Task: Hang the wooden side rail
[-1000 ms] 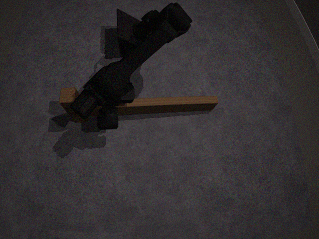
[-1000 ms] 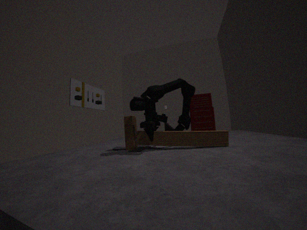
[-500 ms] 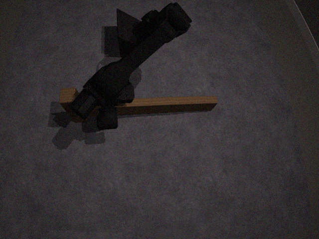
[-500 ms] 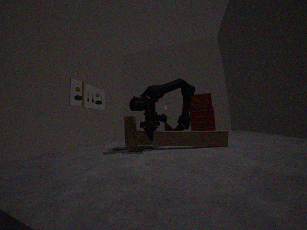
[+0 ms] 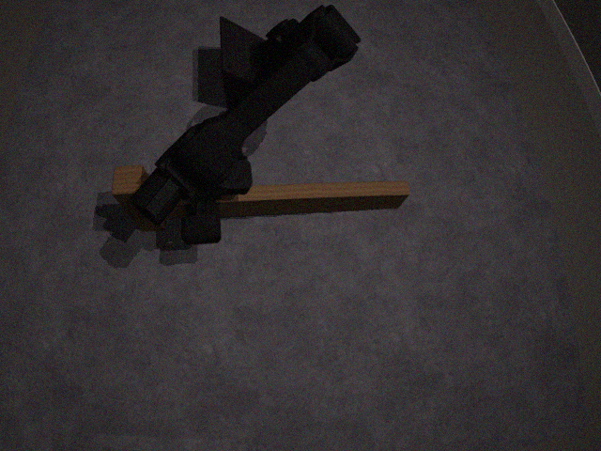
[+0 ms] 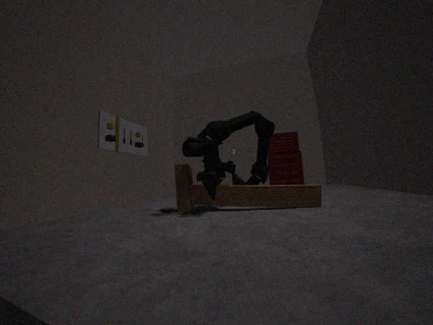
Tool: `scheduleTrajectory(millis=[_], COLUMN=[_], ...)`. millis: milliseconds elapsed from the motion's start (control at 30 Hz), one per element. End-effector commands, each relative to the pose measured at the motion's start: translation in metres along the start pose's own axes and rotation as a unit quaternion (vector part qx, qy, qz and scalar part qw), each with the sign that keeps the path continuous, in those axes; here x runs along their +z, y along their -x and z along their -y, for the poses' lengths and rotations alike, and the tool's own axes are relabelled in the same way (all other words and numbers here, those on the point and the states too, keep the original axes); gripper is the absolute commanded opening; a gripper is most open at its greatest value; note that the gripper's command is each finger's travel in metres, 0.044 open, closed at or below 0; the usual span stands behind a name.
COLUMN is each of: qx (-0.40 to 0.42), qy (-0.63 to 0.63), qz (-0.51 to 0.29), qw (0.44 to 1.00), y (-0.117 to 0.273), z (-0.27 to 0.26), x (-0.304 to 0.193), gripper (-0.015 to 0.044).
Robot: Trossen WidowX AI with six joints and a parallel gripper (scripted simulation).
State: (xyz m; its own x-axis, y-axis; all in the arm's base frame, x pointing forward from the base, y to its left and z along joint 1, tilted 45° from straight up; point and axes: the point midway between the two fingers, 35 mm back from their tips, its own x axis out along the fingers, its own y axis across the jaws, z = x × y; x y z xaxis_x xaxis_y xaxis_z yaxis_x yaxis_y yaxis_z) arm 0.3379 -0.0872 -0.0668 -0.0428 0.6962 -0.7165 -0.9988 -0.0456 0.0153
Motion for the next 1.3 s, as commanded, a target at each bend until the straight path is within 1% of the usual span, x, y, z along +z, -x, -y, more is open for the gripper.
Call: scheduleTrajectory(millis=[0, 1267], qx=[-0.007, -0.007], qy=[0.003, 0.003], qz=[-0.005, -0.005], qw=[1.000, 1.000], y=[0.0052, 0.0056], z=[0.0023, 0.0024], x=[-0.0041, -0.0078], gripper=[0.0000, 0.0000])
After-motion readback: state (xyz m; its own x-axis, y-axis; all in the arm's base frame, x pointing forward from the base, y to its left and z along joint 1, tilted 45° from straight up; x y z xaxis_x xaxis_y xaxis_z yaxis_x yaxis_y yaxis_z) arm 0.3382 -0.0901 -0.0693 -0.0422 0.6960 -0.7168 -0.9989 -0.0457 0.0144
